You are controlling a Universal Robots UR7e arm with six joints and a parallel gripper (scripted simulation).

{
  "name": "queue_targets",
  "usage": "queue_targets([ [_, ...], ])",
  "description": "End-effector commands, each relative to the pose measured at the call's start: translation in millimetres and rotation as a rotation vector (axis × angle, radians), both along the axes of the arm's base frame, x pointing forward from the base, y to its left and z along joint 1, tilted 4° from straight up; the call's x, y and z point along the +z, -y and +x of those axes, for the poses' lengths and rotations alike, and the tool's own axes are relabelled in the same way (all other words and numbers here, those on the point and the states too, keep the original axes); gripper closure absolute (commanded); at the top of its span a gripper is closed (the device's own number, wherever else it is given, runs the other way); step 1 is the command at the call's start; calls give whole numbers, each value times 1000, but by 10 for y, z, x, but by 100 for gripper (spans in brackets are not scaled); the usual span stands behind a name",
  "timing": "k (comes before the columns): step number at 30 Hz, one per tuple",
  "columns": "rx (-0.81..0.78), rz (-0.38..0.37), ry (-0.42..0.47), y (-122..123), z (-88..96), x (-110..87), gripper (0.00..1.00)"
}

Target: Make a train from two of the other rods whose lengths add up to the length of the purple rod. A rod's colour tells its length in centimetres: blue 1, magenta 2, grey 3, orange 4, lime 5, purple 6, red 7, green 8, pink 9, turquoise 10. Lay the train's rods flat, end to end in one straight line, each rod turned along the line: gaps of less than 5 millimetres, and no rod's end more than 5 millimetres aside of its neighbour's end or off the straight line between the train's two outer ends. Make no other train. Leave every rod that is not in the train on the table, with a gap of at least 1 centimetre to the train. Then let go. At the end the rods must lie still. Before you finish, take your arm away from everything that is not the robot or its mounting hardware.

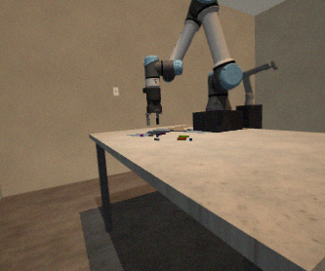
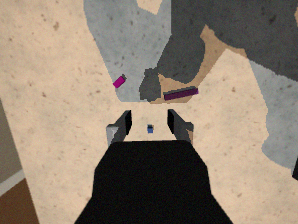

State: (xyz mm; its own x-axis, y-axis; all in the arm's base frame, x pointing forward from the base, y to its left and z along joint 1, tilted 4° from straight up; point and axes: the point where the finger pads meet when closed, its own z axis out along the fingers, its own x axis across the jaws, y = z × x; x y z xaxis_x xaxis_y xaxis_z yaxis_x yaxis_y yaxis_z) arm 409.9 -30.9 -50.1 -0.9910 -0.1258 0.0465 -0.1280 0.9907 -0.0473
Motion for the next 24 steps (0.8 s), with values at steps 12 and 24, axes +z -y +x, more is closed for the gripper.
queue_targets([
  [12, 0, 0, 1, 1, 4, 4, 0],
  [24, -161, -7, 10, 87, 112, 19, 0],
])
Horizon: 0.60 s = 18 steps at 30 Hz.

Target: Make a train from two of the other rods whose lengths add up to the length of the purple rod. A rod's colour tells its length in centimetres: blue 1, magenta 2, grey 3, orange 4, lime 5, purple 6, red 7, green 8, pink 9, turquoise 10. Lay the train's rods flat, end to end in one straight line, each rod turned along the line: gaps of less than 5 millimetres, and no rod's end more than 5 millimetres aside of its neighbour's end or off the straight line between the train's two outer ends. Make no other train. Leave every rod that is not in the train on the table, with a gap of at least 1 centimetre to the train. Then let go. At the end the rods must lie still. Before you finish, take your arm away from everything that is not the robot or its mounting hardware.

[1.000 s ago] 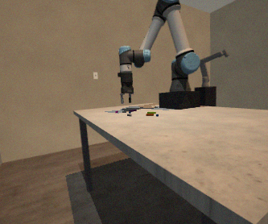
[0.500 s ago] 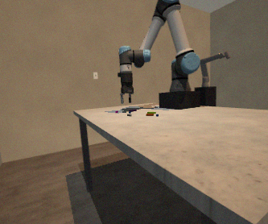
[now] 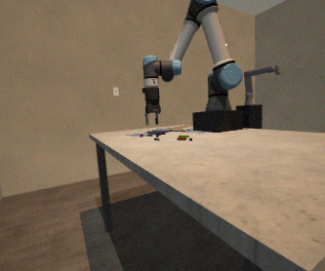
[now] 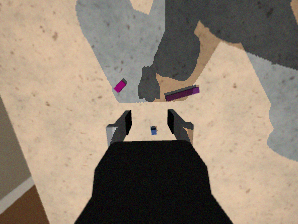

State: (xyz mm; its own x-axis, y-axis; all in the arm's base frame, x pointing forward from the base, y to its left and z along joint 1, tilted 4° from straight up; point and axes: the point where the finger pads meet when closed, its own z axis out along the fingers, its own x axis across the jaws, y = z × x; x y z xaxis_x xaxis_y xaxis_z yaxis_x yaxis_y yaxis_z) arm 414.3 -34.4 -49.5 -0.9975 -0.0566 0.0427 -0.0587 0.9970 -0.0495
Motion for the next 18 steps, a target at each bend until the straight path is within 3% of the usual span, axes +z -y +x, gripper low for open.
queue_targets([
  [1, -129, -6, 8, 70, 93, 16, 0],
  [18, -672, -28, 36, 327, 444, 63, 0],
])
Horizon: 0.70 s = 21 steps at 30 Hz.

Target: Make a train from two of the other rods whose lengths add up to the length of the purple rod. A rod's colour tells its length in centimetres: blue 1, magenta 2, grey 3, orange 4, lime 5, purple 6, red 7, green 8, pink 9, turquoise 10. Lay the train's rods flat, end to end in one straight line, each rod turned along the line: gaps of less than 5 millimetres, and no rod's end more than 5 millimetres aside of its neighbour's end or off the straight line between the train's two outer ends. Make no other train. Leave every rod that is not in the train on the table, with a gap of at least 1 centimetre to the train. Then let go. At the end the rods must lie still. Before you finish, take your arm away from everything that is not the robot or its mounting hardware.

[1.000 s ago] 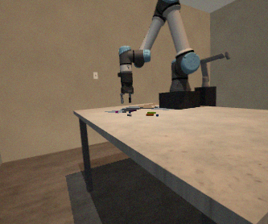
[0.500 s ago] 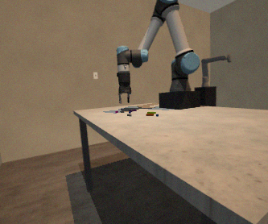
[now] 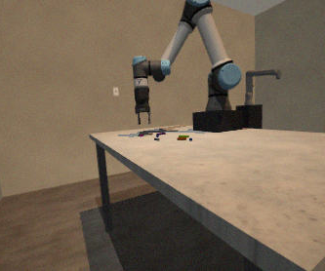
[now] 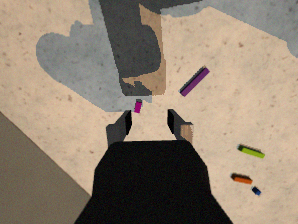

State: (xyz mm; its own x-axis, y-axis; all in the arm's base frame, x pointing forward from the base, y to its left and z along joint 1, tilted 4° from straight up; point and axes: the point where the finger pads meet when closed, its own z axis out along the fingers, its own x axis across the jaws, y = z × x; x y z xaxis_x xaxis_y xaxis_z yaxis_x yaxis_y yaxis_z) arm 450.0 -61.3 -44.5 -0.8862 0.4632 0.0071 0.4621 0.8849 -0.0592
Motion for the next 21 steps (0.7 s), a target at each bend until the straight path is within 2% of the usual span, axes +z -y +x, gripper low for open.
queue_targets([
  [1, -165, -10, 3, 72, 108, 15, 0],
  [13, -276, -14, 9, 119, 180, 24, 0],
  [14, -276, -14, 9, 119, 180, 24, 46],
  [21, -276, -14, 9, 119, 180, 24, 46],
])
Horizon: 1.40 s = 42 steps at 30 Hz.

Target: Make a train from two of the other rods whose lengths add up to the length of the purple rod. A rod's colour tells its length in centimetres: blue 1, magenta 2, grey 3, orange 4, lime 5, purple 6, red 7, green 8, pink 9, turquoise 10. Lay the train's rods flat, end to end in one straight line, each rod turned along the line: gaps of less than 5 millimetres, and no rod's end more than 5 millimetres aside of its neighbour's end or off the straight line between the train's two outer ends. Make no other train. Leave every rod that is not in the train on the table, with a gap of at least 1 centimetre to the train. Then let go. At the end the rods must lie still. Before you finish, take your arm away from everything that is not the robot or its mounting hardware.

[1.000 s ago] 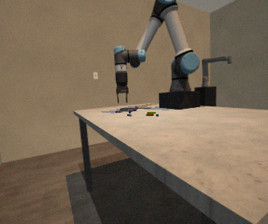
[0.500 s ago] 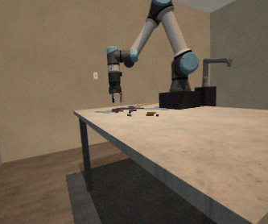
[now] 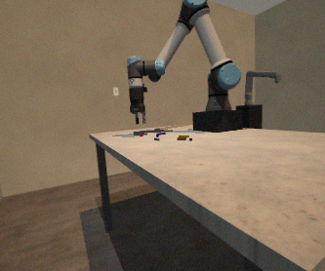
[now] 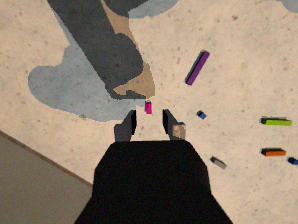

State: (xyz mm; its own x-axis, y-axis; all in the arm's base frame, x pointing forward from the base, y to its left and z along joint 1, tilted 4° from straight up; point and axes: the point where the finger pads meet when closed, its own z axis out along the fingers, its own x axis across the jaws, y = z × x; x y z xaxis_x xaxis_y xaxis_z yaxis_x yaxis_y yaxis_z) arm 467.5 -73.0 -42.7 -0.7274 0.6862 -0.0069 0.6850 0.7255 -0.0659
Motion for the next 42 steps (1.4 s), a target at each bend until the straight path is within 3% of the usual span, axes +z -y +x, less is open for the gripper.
queue_targets([
  [1, -1, -1, 1, 1, 5, 5, 46],
  [42, -1, -1, 1, 4, 4, -42, 46],
])
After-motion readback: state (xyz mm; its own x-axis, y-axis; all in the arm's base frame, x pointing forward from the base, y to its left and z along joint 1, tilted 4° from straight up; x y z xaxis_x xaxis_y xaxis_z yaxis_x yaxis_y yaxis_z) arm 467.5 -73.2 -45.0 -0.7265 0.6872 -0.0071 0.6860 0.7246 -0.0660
